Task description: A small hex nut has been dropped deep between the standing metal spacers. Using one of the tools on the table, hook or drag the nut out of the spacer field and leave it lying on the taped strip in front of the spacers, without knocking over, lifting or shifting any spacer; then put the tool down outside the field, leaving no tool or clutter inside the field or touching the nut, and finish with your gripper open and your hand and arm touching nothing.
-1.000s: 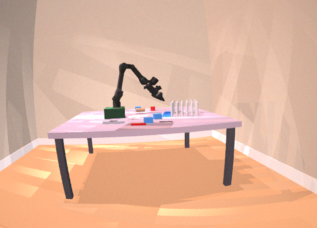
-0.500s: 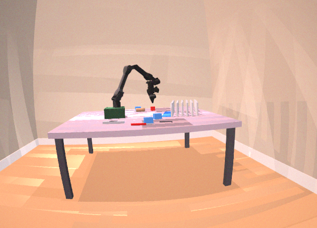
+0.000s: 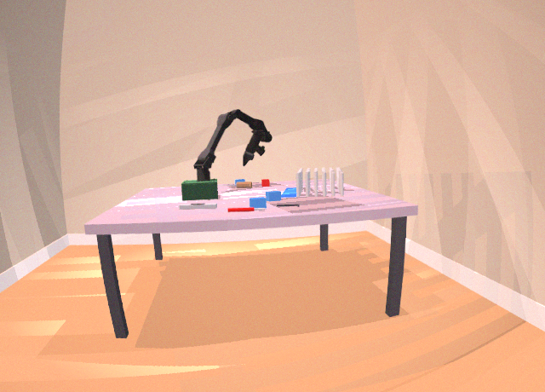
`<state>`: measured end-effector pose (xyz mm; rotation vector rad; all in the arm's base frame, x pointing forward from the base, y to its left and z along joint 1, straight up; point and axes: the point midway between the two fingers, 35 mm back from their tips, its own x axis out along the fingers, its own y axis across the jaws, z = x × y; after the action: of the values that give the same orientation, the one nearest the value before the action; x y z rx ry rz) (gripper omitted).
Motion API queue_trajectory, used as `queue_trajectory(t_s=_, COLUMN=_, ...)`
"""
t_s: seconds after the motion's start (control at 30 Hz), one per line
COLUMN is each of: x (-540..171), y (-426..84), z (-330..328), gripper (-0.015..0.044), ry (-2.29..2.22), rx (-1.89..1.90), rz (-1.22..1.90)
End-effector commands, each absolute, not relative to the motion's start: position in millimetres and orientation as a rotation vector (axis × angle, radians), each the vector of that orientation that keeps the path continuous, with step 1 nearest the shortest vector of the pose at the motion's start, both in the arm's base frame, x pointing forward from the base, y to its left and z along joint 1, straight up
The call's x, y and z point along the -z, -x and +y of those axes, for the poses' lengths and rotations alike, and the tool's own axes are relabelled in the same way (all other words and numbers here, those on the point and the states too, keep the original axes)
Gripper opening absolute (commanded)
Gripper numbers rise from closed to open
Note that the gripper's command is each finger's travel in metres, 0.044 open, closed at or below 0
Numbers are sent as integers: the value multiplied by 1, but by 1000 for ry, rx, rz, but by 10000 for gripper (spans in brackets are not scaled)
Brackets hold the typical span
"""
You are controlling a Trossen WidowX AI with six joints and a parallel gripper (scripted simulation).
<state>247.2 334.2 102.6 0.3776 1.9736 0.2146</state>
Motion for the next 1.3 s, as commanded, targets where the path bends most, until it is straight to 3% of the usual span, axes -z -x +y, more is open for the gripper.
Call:
queue_trajectory(t_s=0.0, x=-103, y=-247, z=334, gripper=440, ry=-395, rx=-191, rz=1994)
queue_trajectory(t_s=0.23, x=-45, y=-240, z=334, gripper=440, ry=-395, rx=-190, rz=1995)
queue_trajectory(t_s=0.7, x=-43, y=-241, z=336, gripper=440, ry=-395, rx=-191, rz=1995)
queue_trajectory(t_s=0.9, x=-43, y=-241, z=336, gripper=282, ry=-395, rx=-191, rz=1995)
queue_trajectory(t_s=1.27, x=-42, y=-241, z=336, gripper=280, ry=-395, rx=-191, rz=1995)
